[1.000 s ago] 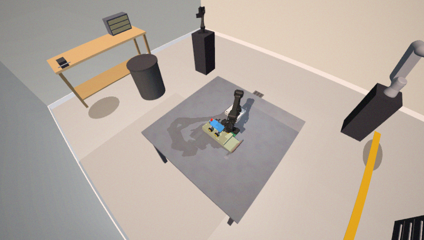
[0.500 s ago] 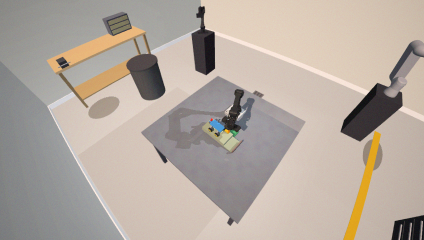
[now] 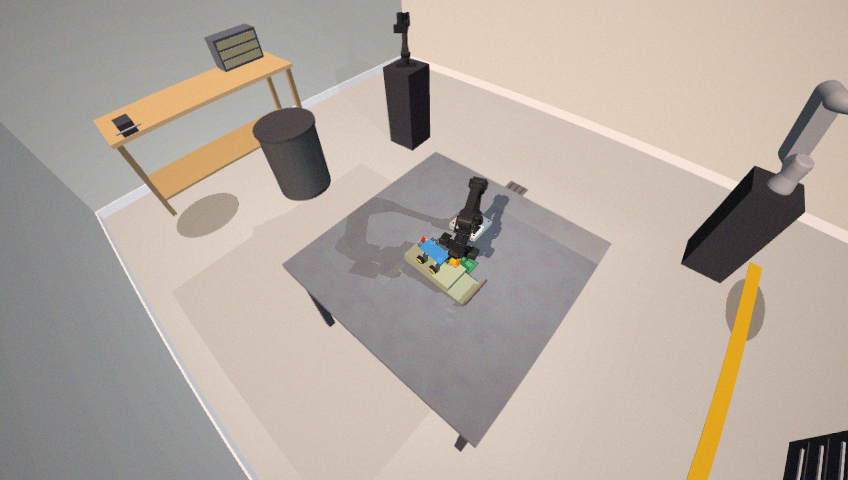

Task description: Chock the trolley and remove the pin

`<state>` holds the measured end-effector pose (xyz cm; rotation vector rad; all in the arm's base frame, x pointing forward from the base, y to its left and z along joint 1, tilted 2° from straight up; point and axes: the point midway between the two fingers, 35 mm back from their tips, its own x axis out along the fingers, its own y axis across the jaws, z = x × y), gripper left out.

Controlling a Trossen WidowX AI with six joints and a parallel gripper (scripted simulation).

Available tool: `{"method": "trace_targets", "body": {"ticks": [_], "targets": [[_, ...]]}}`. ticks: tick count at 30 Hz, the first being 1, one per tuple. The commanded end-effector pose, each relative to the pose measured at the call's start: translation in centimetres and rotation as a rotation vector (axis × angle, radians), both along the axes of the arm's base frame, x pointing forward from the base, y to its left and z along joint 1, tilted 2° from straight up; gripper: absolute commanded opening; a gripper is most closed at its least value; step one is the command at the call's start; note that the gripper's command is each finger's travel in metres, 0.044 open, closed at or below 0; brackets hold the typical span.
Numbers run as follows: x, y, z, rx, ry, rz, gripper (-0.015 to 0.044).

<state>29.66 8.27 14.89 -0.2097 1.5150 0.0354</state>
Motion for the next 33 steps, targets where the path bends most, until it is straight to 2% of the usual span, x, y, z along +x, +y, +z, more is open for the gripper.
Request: {"method": "trace_targets", "body": {"ticks": [1,33], "targets": [[0.6,-1.4,0.7,-0.025,-0.002,0.111,0.019],[1.5,-16.2,3.4,-0.188,0.317,1.236,0.019]]}}
